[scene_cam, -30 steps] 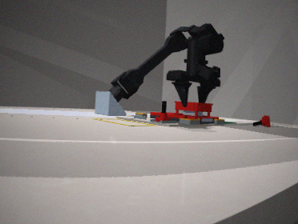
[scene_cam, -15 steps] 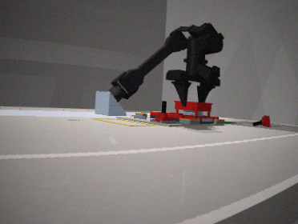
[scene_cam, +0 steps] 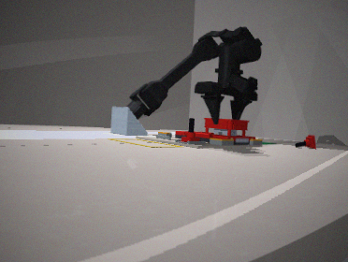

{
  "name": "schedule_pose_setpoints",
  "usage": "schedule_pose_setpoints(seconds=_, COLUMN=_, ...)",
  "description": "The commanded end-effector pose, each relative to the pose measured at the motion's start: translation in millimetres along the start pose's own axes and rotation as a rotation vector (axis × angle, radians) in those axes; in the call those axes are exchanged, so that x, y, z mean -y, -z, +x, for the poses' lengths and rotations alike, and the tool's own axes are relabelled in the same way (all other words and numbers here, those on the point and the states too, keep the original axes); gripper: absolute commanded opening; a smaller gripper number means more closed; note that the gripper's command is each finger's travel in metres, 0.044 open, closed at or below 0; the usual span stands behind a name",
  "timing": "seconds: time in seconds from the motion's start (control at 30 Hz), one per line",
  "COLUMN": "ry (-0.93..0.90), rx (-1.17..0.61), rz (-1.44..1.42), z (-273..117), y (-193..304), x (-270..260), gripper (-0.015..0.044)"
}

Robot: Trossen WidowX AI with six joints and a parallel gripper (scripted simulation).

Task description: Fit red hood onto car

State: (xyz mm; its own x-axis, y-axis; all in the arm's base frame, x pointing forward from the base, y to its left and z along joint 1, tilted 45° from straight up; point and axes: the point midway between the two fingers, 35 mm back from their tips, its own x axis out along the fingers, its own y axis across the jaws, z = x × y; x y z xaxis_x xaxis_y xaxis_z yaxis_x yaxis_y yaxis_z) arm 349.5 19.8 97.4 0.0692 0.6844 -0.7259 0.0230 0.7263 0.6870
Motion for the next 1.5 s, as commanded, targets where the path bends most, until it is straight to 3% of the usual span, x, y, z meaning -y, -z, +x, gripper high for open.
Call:
schedule_pose_setpoints(seconds=0.0, ry=-0.001, rx=-0.003, rz=0.003, z=2.6, y=0.7, x=0.2, gripper=0.0000)
schedule_pose_setpoints(seconds=1.27, ry=-0.001, rx=0.001, rz=0.005, z=10.6, y=0.6, x=0.4, gripper=0.0000)
schedule_pose_setpoints(seconds=1.47, ry=0.002, rx=0.014, rz=0.008, z=4.1, y=-0.5, x=1.5, gripper=0.0157)
